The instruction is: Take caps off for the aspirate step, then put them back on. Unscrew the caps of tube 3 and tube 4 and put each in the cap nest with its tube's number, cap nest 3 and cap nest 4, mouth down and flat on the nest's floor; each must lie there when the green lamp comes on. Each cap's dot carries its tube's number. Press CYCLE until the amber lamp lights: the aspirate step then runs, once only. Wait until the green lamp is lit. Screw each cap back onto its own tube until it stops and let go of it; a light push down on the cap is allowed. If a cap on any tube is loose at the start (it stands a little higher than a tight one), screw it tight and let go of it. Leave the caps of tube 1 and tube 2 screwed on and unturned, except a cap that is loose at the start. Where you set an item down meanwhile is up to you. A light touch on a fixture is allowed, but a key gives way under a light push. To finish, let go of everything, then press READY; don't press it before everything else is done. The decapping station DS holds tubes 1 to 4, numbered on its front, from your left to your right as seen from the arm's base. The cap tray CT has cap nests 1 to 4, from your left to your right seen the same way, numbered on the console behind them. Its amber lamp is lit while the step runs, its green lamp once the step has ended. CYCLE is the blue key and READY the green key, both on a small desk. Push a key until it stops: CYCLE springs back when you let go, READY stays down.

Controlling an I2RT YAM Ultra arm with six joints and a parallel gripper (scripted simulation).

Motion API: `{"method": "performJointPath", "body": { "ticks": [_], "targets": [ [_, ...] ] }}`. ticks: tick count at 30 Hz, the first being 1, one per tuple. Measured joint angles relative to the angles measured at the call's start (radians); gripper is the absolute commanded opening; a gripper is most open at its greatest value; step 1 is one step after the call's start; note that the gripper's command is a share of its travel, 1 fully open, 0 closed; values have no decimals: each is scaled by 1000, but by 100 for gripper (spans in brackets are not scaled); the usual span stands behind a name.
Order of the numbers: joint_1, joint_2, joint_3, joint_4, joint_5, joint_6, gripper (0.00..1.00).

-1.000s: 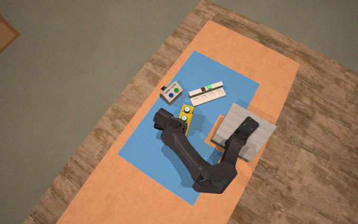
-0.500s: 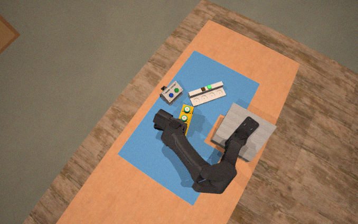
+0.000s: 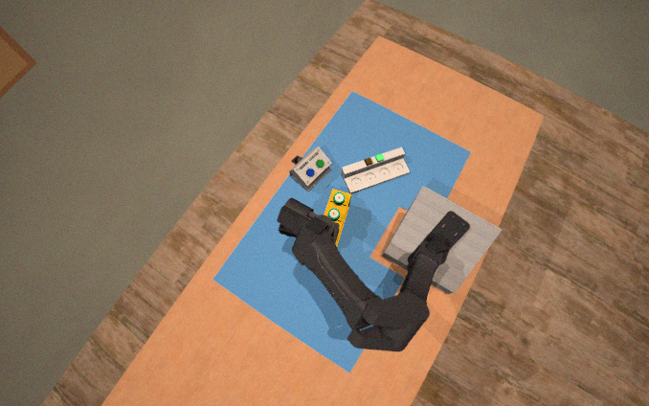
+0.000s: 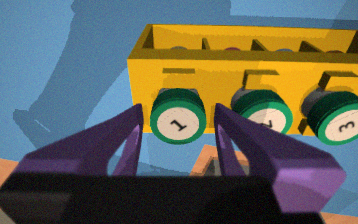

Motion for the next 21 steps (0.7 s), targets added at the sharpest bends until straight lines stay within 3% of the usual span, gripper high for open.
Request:
{"method": "performJointPath", "body": {
  "ticks": [21],
  "targets": [
    [1, 0, -1, 0, 0, 57, 0]
  ]
}}
